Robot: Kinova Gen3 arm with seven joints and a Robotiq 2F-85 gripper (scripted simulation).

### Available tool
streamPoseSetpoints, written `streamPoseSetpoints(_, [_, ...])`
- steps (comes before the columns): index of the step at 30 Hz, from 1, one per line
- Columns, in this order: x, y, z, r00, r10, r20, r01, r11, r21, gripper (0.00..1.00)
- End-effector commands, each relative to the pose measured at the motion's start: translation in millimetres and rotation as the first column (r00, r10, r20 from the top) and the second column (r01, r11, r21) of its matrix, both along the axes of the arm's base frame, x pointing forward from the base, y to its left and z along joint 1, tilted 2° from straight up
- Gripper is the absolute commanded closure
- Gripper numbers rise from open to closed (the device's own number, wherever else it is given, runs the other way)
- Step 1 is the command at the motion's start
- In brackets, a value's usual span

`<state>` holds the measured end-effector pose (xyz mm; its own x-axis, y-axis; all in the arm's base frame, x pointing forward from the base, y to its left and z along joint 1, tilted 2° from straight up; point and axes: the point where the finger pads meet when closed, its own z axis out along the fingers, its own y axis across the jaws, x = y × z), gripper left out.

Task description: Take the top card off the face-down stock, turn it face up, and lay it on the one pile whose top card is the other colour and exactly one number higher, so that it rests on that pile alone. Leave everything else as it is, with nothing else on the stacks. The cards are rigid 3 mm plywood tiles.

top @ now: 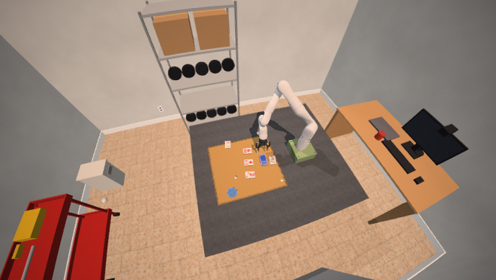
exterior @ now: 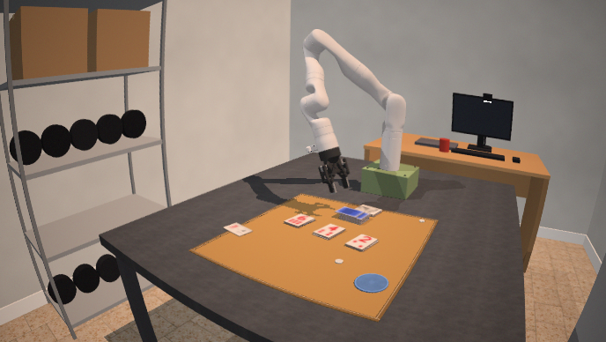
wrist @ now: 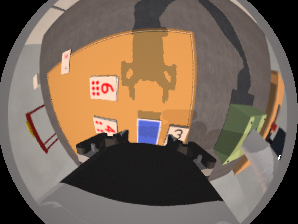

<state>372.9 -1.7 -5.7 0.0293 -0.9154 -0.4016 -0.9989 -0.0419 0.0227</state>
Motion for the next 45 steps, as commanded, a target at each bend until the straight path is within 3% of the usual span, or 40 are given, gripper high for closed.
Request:
streamPoseSetpoints(1, [0,0,-0.4,1.000,-0.001,0.001,0.001,1.000,0.000,0.15])
streamPoseSetpoints(10, [0,0,-7.0,1.000,-0.001,0.001,0.001,1.000,0.000,0.15])
streamPoseSetpoints(34, [0,0,-48.9,1.000,-0.001,0.001,0.001,1.000,0.000,0.15])
streamPoseSetpoints(45, [0,0,-53.2,1.000,-0.001,0.001,0.001,1.000,0.000,0.15])
